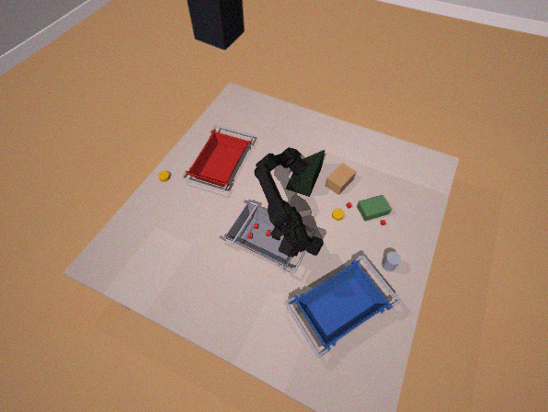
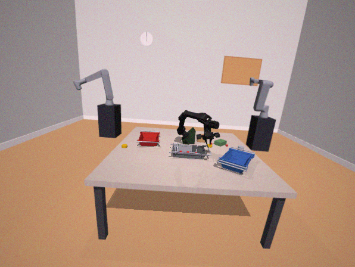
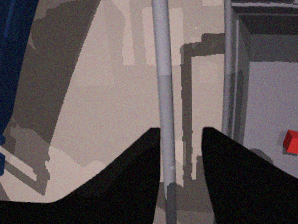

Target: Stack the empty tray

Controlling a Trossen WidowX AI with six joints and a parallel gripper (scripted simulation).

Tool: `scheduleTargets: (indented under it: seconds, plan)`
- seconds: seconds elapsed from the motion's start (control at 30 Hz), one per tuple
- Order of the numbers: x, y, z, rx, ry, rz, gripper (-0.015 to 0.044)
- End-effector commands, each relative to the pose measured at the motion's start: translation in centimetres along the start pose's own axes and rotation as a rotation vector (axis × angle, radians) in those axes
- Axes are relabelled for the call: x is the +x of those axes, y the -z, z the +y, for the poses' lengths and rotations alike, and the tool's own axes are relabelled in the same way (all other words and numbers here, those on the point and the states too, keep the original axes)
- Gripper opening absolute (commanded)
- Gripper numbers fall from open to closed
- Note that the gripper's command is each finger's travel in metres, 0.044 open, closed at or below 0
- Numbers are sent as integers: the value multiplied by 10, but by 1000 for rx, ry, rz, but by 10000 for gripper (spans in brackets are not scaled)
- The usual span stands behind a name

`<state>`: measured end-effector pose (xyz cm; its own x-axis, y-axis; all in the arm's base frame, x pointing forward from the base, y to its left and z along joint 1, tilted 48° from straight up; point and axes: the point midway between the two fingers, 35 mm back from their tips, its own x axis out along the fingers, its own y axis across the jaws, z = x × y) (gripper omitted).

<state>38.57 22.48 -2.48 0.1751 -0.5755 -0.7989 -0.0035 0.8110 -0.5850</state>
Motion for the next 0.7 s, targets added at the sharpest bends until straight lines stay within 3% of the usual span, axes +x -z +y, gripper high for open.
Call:
scheduleTargets:
  seconds: [0.0,0.33,0.67]
  plan:
    - [16,35,18,-45,186,26,86]
    - [18,35,17,-45,186,26,86]
    - [43,34,13,-45,186,25,86]
